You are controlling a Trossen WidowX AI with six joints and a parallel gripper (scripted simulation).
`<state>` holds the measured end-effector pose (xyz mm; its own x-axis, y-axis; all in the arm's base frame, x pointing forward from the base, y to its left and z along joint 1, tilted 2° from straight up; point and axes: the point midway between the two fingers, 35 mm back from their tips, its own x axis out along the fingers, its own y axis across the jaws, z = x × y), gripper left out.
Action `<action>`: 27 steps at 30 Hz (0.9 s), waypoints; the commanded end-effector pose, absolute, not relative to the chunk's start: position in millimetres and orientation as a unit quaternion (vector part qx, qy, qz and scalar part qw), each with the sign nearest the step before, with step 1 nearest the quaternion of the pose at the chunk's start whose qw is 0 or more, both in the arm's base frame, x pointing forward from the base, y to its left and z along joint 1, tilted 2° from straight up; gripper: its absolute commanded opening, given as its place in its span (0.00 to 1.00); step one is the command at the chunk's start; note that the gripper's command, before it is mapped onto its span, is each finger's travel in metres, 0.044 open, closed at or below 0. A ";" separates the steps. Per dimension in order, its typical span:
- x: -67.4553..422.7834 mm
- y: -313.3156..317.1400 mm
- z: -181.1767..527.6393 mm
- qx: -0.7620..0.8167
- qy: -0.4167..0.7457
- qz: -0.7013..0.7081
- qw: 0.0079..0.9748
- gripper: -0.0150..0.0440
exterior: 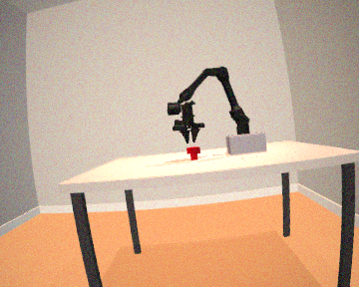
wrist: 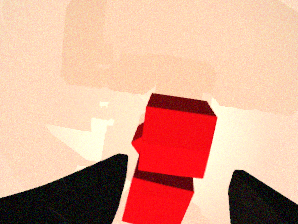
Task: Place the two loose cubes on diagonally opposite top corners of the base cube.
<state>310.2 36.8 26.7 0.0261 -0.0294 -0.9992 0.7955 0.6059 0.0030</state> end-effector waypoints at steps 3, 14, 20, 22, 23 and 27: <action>311.7 37.3 37.1 0.312 0.618 -0.319 0.648 0.60; 311.4 37.7 49.7 0.312 0.618 -0.319 0.648 0.60; 311.2 37.8 53.8 0.312 0.618 -0.319 0.648 0.60; 311.2 37.8 53.8 0.312 0.618 -0.319 0.648 0.60; 311.2 37.8 53.8 0.312 0.618 -0.319 0.648 0.60; 310.2 37.8 58.4 0.309 0.619 -0.318 0.648 0.78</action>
<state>309.8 37.6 53.5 0.0283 -0.0288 -0.9992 0.7950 0.6065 0.0051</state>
